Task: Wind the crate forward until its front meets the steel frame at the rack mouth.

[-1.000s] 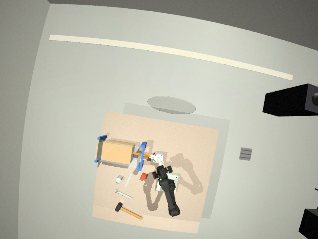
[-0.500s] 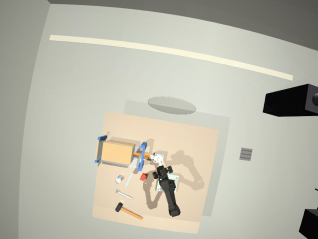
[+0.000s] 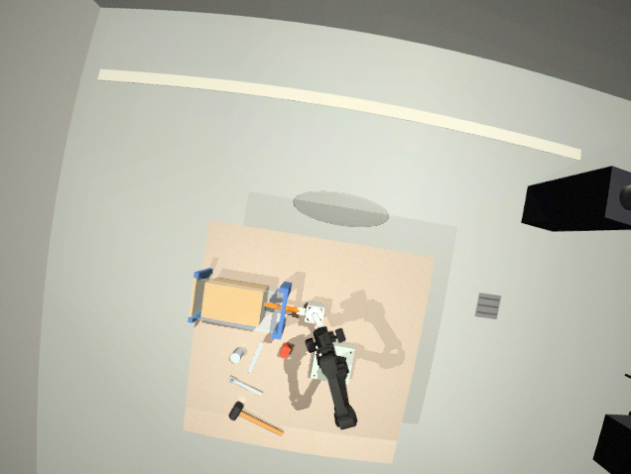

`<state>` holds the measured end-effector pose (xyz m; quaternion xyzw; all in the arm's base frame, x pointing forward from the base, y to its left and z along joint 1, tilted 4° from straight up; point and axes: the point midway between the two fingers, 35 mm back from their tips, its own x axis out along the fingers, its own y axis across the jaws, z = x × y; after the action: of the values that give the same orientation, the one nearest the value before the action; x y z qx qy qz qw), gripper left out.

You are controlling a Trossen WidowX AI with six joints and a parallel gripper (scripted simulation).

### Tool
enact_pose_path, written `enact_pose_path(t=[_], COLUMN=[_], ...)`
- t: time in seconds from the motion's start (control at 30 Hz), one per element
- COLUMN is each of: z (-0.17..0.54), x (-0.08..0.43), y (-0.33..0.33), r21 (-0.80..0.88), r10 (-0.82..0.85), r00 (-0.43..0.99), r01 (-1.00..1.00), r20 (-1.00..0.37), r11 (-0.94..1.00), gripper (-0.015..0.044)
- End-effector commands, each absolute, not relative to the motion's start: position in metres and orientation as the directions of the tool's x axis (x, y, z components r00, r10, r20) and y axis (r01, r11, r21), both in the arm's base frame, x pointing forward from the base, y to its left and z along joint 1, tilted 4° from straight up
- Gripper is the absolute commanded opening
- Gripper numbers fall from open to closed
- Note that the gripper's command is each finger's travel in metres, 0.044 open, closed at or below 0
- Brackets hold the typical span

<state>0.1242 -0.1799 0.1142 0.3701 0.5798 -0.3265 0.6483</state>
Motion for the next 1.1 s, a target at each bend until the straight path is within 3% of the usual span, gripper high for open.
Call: enact_pose_path(t=[0.0, 1.07], z=[0.099, 0.097], x=[0.111, 0.095], y=[-0.185, -0.218], r21=[0.063, 0.060], r10=[0.025, 0.023], r00=[0.058, 0.057], r01=[0.867, 0.867], r20=[-0.998, -0.998], r11=[0.494, 0.494], gripper=[0.0000, 0.0000])
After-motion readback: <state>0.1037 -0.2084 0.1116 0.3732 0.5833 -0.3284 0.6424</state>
